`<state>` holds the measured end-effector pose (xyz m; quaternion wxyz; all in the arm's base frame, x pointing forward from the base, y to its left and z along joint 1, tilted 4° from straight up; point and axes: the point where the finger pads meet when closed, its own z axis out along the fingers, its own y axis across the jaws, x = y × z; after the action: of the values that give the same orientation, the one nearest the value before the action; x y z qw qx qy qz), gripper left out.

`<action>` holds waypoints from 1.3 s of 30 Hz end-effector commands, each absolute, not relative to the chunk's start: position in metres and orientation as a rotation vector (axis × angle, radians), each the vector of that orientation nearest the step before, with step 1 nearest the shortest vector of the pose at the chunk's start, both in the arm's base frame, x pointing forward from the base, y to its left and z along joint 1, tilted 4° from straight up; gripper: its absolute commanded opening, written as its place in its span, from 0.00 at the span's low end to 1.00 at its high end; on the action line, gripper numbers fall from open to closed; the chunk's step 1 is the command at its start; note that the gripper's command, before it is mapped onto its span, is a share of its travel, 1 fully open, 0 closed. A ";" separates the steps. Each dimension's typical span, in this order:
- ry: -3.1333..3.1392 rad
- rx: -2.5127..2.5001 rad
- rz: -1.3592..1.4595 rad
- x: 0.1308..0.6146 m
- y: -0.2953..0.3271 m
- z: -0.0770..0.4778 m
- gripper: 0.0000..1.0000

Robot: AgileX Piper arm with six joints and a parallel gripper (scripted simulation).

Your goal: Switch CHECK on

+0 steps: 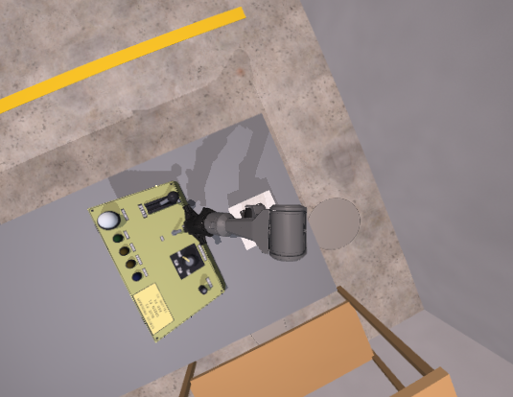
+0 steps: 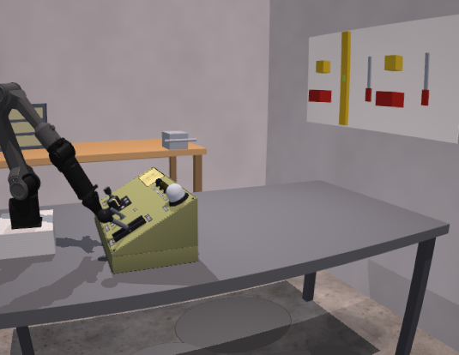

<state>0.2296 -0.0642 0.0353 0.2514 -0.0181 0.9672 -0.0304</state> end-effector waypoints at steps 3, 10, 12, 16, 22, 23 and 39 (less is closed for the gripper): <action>2.632 -0.049 -0.083 0.229 -0.064 0.035 0.00; 2.632 -0.049 -0.083 0.229 -0.064 0.035 0.00; 2.632 -0.049 -0.083 0.229 -0.064 0.035 0.00; 2.632 -0.049 -0.083 0.230 -0.064 0.035 0.00; 2.632 -0.049 -0.083 0.230 -0.064 0.035 0.00; 2.632 -0.049 -0.083 0.230 -0.064 0.035 0.00; 2.632 -0.049 -0.083 0.235 -0.064 0.038 0.00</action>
<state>0.2336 -0.0639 0.0372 0.2509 -0.0175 0.9674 -0.0304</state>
